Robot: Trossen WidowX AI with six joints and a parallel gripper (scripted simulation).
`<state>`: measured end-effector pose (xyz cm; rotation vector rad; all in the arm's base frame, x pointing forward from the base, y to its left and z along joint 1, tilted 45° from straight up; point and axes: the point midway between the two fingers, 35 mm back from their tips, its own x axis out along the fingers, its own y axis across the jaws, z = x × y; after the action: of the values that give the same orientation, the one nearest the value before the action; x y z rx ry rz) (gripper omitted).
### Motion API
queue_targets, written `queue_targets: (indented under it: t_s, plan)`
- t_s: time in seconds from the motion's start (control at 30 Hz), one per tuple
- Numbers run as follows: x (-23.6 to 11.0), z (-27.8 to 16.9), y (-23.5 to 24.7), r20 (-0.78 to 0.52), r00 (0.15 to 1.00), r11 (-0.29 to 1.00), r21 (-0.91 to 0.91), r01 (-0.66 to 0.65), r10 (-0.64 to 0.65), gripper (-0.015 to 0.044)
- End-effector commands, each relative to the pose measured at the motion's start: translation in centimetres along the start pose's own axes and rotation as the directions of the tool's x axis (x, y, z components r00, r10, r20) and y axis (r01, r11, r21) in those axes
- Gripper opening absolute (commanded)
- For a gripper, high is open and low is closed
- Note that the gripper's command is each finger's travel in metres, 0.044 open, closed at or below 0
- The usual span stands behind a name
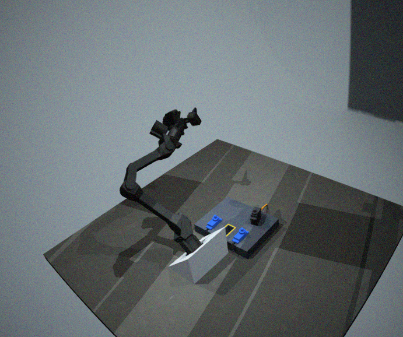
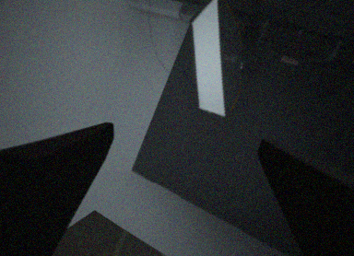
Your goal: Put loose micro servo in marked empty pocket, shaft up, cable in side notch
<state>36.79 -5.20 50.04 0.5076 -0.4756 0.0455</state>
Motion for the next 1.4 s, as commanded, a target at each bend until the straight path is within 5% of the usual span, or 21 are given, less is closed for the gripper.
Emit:
queue_targets:
  t_s: [0.0, 0.63, 1.37]
  plan:
    - [0.9, -2.3, -2.0, -0.084, 0.995, 0.997, 0.051, 0.049, -0.045, 0.0440]
    - [1.6, -9.6, -9.4, -0.360, 0.910, 0.933, 0.208, 0.293, -0.206, 0.0440]
    - [-1.8, -18.9, -19.2, -0.692, 0.628, 0.592, 0.353, 0.725, -0.356, 0.0440]
